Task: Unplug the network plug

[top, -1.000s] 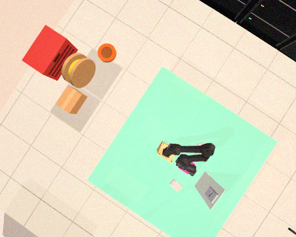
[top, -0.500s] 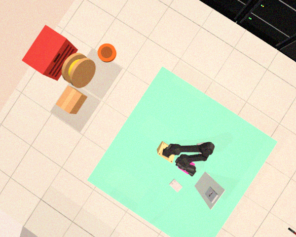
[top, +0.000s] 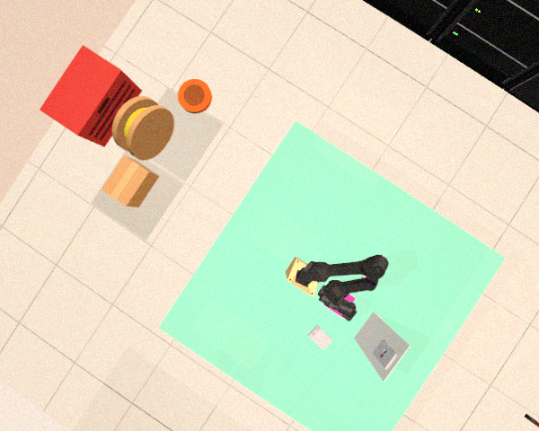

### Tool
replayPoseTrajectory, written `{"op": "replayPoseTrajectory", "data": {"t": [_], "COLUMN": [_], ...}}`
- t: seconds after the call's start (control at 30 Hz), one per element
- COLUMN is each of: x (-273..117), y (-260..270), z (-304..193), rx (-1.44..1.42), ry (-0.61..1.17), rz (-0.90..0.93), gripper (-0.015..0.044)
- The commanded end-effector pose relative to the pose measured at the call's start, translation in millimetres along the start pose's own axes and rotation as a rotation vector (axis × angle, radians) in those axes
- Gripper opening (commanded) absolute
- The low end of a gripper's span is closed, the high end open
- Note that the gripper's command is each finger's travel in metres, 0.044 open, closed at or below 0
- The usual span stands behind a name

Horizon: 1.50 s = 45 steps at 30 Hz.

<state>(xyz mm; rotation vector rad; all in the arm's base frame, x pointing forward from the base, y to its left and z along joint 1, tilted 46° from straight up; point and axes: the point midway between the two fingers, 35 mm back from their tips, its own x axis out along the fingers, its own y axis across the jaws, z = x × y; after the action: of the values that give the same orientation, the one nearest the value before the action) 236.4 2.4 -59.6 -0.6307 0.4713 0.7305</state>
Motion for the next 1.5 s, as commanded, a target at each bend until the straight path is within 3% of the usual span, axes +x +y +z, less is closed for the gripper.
{"op": "replayPoseTrajectory", "data": {"t": [0.0, 1.47], "x": [-4, -25], "y": [-1, -19], "z": [1, -9], "rx": [-0.006, -0.01], "ry": [-0.005, 0.012], "rz": [-0.005, 0.005], "gripper": [0.0156, 0.0156]}}
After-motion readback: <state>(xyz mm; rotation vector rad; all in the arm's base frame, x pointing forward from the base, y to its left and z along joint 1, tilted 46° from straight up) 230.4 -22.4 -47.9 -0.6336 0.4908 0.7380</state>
